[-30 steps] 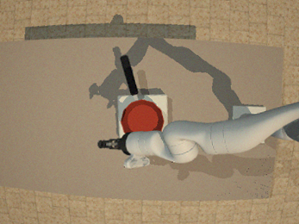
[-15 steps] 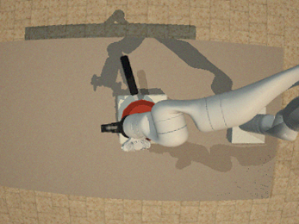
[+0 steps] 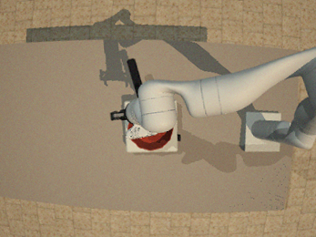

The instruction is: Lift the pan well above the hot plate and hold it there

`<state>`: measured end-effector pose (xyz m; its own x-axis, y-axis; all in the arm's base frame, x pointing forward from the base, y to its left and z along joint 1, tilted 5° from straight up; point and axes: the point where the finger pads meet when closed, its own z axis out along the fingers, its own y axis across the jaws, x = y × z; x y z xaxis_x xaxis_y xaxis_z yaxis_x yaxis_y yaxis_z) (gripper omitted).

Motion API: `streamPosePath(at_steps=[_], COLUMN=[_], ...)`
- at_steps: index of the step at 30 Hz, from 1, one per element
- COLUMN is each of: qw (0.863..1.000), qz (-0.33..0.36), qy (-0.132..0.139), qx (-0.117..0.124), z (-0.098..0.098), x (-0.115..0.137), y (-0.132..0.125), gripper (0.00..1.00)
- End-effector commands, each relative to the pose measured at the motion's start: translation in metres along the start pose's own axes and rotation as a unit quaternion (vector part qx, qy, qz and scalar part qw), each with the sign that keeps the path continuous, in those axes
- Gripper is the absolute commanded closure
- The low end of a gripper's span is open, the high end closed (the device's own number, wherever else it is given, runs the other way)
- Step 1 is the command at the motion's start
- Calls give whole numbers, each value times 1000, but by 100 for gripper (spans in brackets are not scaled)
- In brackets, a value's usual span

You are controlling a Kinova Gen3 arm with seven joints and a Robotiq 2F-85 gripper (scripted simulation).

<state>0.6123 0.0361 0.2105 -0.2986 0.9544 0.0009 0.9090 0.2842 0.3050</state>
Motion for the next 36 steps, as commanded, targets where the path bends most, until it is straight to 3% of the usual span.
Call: streamPosePath(at_steps=[1, 3, 5, 12, 20, 36], qw=[1000, 999, 999, 995, 988, 982], qz=[-5, -13, -13, -38, -59, -72], qy=[-1, -3, -3, -13, -21, -26], qx=[21, 39, 39, 95, 141, 173], z=[5, 6, 6, 8, 10, 11], x=[-10, -16, -16, -37, -55, -66], y=[-1, -6, -6, -21, -34, -43], gripper=[0, 0, 0, 0, 0, 0])
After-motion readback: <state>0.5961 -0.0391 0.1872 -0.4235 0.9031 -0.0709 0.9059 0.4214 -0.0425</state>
